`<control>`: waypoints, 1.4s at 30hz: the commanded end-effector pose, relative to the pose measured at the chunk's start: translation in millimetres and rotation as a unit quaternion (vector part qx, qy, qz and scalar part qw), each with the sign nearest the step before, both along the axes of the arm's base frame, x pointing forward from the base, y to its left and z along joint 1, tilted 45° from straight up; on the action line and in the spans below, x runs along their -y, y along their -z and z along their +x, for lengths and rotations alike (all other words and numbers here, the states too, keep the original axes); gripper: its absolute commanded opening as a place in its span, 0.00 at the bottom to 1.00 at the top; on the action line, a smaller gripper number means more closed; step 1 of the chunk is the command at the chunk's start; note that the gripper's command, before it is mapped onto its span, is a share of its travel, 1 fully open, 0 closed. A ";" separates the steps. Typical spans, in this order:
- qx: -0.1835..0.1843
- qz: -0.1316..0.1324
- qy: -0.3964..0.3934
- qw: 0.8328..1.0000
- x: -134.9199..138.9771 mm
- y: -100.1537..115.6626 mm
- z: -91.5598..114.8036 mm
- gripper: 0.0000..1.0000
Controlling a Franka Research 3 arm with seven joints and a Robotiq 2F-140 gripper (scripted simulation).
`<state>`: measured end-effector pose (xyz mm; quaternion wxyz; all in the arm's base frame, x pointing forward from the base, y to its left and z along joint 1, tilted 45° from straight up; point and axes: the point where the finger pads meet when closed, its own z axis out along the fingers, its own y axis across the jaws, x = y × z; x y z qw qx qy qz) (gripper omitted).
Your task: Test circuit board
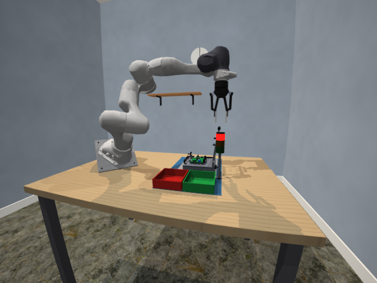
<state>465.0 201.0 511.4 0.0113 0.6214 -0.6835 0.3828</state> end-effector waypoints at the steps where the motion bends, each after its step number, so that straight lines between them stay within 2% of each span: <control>1: 0.000 0.002 0.006 1.000 1.8 0.0 -2.1 0.58; 35: 0.000 0.002 0.006 1.000 1.8 0.1 -2.2 0.58; 42: 0.000 0.002 0.006 1.000 2.6 5.9 -12.2 0.58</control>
